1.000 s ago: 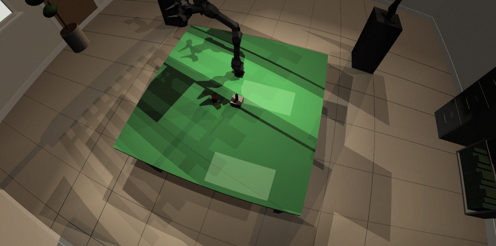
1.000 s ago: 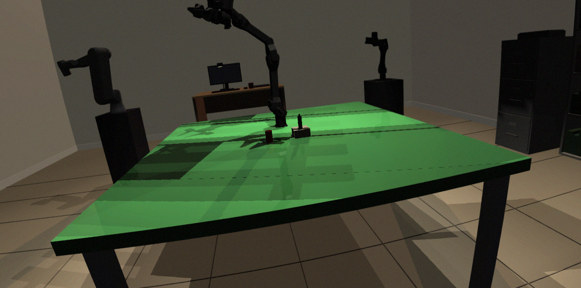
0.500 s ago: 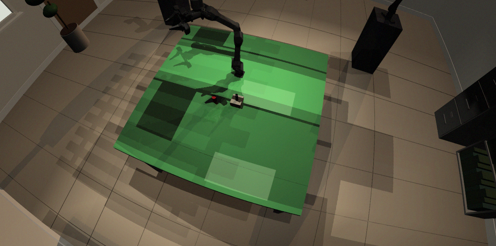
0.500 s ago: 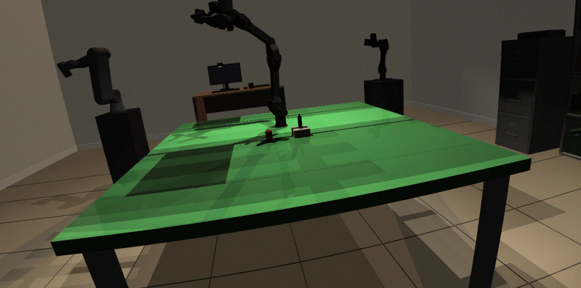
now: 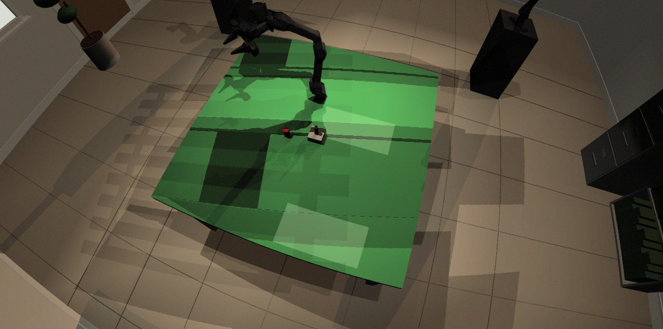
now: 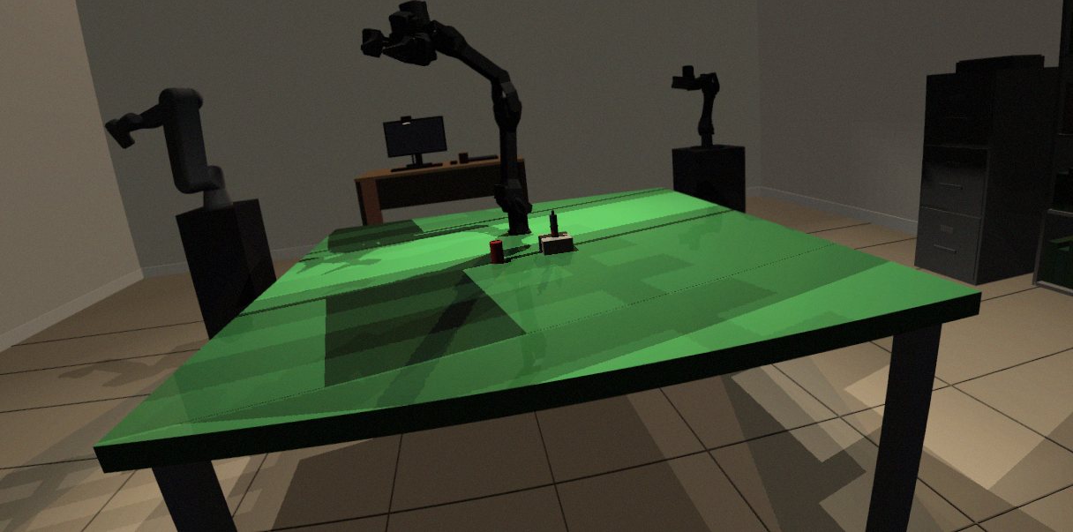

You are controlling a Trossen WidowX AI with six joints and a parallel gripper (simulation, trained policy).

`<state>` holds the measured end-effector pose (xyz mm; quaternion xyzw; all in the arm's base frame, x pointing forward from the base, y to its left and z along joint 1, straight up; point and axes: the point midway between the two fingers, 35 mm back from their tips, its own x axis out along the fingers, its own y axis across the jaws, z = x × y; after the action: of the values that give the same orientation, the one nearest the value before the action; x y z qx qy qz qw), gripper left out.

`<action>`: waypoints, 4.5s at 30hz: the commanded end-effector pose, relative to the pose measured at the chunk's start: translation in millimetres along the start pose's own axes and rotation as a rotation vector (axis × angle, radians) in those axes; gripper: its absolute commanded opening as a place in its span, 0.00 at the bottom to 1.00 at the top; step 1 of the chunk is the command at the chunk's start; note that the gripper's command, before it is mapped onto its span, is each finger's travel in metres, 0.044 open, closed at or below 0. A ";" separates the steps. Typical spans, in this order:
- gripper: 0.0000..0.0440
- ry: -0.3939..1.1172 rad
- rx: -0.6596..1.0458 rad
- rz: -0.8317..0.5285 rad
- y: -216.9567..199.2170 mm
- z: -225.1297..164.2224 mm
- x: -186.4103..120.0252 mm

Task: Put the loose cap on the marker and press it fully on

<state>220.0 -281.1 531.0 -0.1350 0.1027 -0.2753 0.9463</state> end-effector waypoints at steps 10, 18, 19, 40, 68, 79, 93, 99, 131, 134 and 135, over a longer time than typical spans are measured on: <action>0.69 0.104 0.017 0.120 36.6 -26.0 14.1; 0.70 0.173 0.025 0.202 60.7 -43.2 21.5; 0.70 0.181 0.026 0.212 63.7 -45.3 22.4; 0.71 0.373 0.029 0.414 123.0 -92.7 35.5; 0.71 0.648 -0.014 0.638 190.4 -158.2 42.9; 0.71 0.762 -0.044 0.710 212.6 -184.9 42.1; 0.71 0.909 -0.091 0.784 236.5 -218.9 38.3; 0.71 0.971 -0.117 0.809 245.2 -232.9 36.2; 0.69 1.248 -0.309 0.904 285.3 -299.2 24.7; 0.69 1.268 -0.333 0.912 289.3 -304.8 23.3; 0.69 1.274 -0.341 0.915 290.6 -306.7 22.8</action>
<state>301.1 -120.1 156.8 -0.0343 0.6982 0.1296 0.7032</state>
